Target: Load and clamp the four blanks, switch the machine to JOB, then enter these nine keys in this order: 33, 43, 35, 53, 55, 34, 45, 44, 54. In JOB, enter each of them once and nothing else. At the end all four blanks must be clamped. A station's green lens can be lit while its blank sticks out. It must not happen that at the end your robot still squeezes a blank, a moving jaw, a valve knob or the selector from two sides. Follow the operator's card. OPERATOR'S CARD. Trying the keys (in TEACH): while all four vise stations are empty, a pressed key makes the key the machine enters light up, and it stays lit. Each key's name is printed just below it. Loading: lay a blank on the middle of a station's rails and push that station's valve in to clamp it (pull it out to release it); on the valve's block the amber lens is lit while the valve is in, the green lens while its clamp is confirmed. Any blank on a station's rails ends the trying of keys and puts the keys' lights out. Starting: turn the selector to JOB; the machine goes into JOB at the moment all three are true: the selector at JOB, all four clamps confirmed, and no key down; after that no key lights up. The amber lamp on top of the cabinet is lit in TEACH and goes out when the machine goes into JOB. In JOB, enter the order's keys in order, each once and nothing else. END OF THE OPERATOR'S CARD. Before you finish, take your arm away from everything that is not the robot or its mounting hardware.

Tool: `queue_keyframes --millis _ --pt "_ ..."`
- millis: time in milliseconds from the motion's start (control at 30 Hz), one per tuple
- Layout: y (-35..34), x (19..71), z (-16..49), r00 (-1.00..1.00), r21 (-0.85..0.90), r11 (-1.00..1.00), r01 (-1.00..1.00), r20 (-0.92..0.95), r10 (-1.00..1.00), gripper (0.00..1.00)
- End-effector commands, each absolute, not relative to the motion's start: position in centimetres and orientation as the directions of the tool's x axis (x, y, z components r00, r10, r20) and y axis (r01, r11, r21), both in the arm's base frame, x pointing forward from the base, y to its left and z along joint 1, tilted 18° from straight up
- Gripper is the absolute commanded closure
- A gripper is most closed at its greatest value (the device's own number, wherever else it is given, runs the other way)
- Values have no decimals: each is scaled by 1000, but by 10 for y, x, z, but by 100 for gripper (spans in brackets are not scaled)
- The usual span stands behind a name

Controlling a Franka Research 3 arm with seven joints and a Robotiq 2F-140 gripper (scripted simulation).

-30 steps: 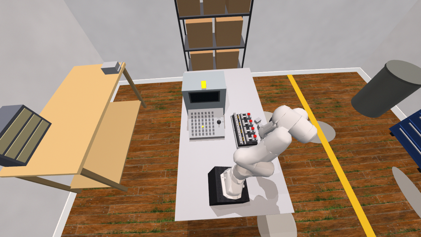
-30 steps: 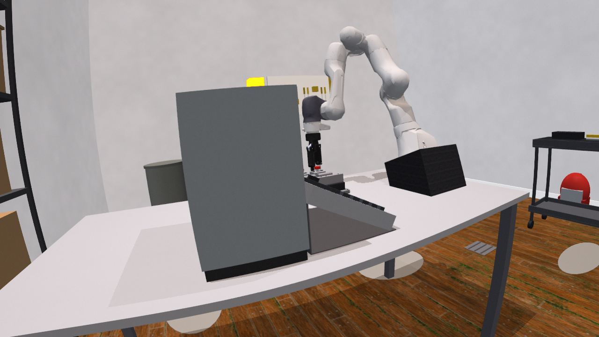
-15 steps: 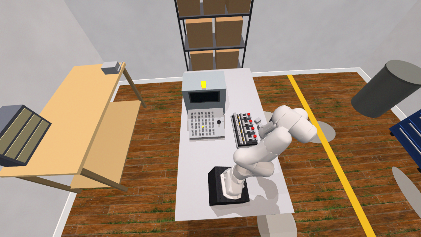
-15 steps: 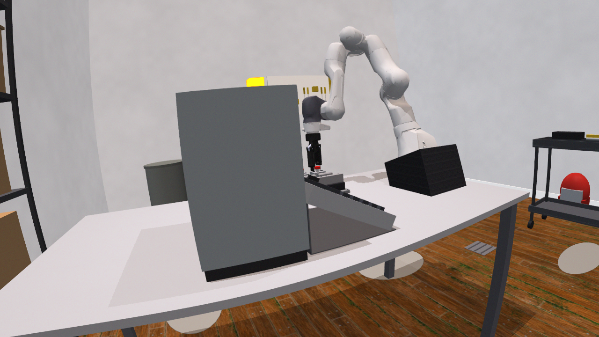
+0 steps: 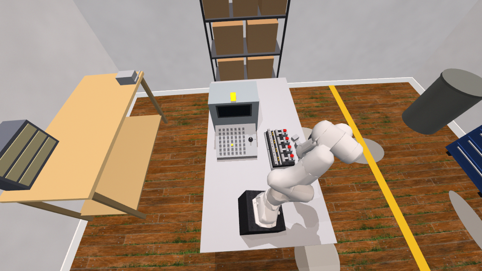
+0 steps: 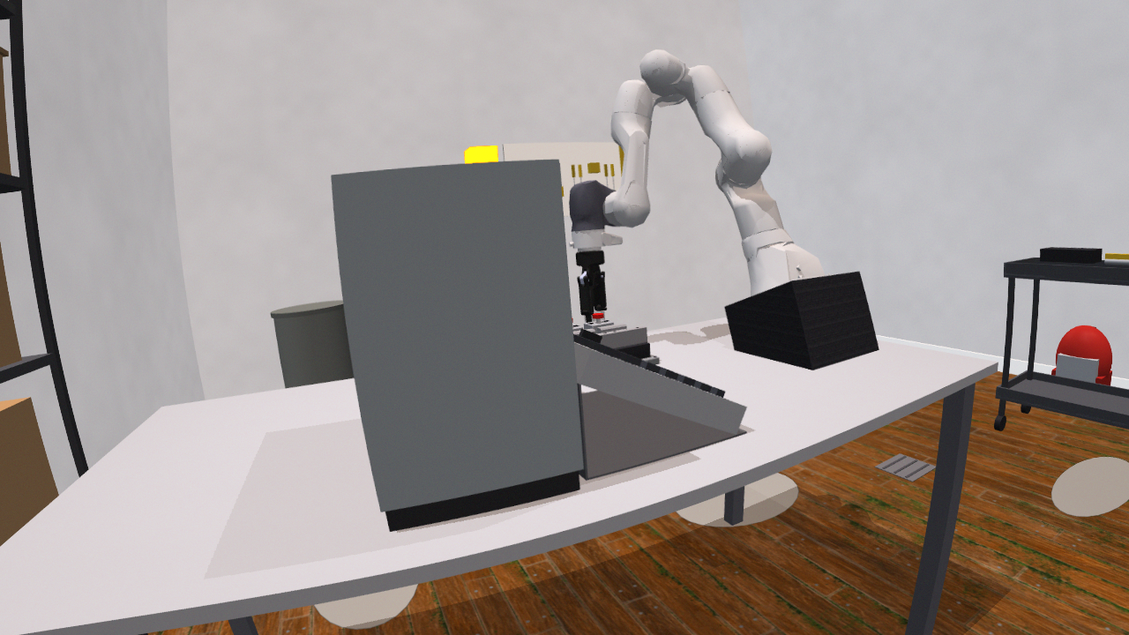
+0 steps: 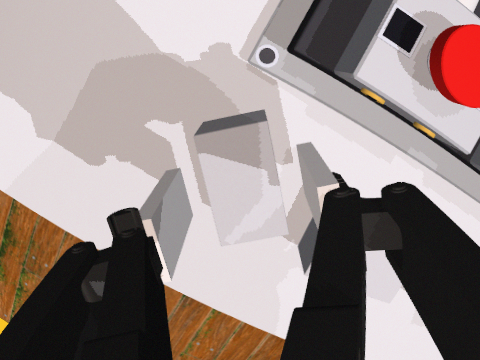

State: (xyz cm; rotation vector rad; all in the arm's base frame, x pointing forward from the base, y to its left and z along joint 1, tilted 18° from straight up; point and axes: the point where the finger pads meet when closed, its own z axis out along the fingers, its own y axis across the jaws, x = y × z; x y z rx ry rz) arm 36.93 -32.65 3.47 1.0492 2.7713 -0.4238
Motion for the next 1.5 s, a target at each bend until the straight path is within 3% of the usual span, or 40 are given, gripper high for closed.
queue_keyframes --millis 0,467,500,1467 --pt "-327 370 35 -743 -208 715 668 -239 625 60" --pt "-327 370 35 -743 -208 715 668 -239 625 60" --pt "-327 370 35 -743 -208 715 668 -239 625 100" --pt "-327 370 35 -743 -208 715 668 -239 625 100"
